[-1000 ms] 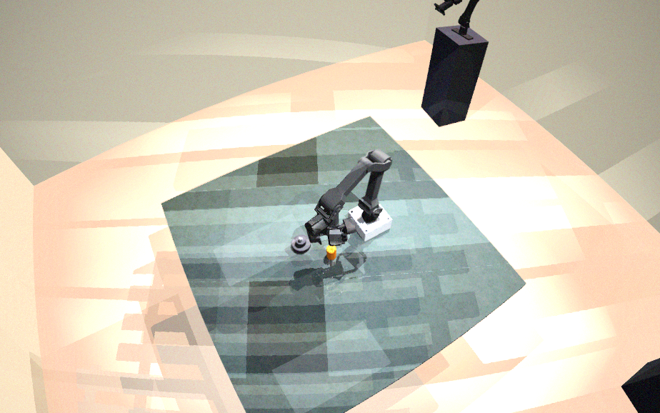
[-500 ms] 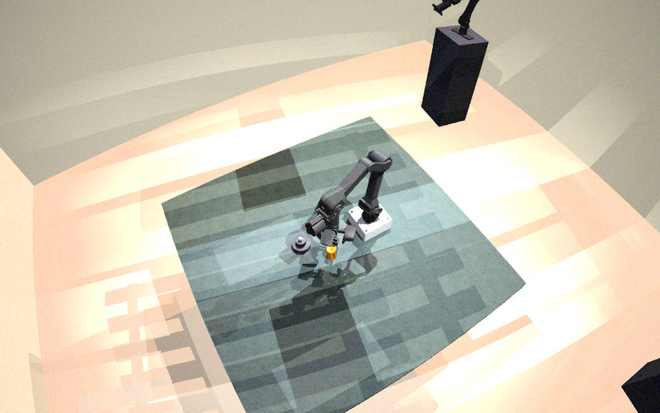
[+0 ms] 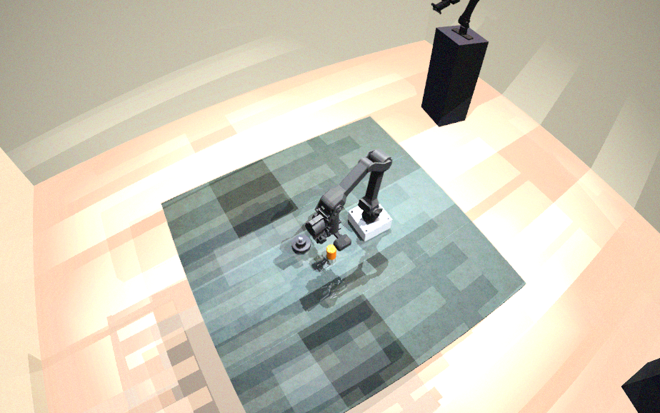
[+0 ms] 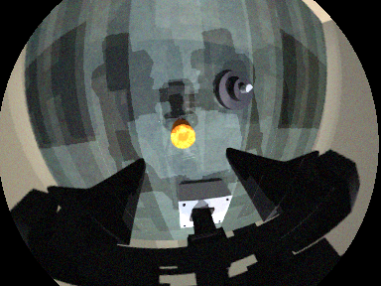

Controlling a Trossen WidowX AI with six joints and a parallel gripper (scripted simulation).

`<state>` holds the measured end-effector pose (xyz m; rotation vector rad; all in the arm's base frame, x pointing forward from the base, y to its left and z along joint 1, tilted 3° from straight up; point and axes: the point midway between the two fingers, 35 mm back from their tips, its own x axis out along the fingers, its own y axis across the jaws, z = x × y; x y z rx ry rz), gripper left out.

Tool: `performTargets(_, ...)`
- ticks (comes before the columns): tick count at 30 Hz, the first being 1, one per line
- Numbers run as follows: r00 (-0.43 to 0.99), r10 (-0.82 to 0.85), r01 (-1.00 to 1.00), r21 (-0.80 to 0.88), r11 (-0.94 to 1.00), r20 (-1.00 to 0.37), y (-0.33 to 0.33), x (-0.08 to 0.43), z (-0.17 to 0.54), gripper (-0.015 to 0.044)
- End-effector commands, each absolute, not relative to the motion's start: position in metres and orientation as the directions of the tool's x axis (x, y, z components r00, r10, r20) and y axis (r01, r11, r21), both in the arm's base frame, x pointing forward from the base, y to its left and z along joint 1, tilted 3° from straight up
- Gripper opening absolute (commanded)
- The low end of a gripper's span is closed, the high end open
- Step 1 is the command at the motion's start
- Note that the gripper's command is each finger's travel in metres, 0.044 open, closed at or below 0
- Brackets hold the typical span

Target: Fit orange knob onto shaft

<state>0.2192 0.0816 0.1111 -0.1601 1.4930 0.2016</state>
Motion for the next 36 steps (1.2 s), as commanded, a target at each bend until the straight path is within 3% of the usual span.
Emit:
performTargets(1, 0.068, 0.03, 0.098, 0.036, 0.995, -0.997, 0.081, 0.221, 0.11, 0.044)
performTargets(36, 0.067, 0.03, 0.098, 0.036, 0.995, -0.997, 0.083, 0.225, 0.054, 0.044)
